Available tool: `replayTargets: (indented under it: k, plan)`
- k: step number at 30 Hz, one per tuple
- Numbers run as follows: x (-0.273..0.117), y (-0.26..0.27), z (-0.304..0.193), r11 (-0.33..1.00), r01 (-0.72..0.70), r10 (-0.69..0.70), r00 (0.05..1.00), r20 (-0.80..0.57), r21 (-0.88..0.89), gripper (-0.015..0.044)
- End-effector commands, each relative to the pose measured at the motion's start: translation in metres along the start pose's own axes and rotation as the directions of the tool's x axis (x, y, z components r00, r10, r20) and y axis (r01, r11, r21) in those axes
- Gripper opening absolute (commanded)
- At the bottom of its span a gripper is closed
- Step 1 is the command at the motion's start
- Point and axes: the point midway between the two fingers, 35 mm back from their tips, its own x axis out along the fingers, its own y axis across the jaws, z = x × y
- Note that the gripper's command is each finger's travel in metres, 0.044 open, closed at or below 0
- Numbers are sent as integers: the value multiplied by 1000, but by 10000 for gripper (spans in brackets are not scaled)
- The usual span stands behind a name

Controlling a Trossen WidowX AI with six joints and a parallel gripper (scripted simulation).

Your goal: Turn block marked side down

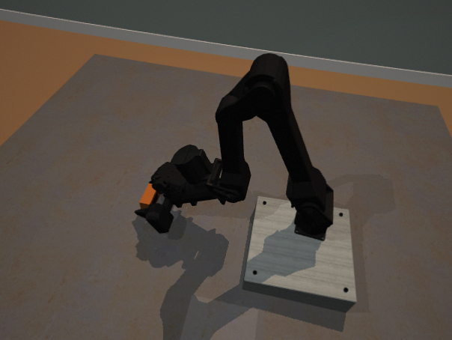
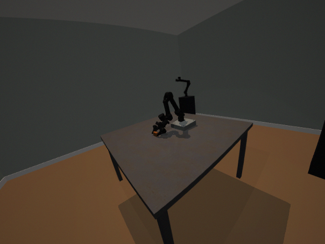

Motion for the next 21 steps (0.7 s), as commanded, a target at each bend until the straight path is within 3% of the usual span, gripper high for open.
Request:
replayTargets:
  k: [1, 11, 21]
  plan:
    - [-3, 0, 26, 1000, -3, 3, 990, -140, -2, 440]
    - [-55, 1, 52, 1000, -5, 4, 928, -372, -2, 440]
    - [-58, 1, 52, 1000, -5, 4, 924, -382, -2, 440]
